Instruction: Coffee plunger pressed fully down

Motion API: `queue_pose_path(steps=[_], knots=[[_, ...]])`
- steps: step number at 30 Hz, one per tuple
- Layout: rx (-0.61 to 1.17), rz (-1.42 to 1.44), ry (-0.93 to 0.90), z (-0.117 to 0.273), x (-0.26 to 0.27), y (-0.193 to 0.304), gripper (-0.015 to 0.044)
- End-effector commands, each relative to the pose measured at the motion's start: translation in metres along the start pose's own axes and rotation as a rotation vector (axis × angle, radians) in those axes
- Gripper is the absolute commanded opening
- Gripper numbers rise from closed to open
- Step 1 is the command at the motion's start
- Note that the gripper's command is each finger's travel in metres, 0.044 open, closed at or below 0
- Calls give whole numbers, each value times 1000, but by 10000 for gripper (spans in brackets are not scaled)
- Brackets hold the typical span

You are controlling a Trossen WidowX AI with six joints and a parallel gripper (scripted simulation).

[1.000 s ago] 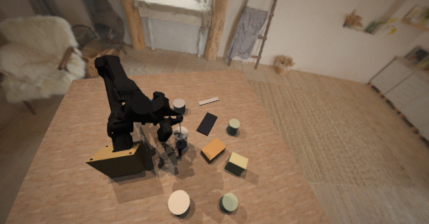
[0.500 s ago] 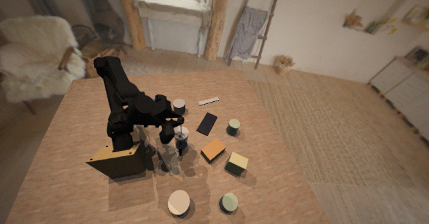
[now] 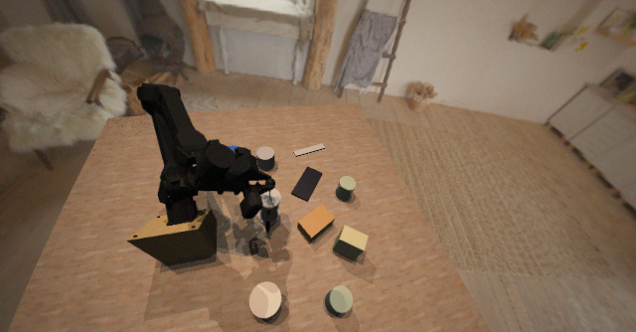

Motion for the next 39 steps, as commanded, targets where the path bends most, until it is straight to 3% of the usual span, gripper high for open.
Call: queue_pose_path(steps=[1,39], knots=[[15,-13,27,-6,-8,11,118],[-26,-37,11,-38,-14,43,118]])
Point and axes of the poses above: the point midway between the two fingers, 35 mm back from their tips, its own z axis back along the fingers, its own x axis across the jaws, y = z × x, the point moved 1 cm from there along z, back along the fingers, and after that the axes turned 10 degrees about -z, right-handed, at the moved point
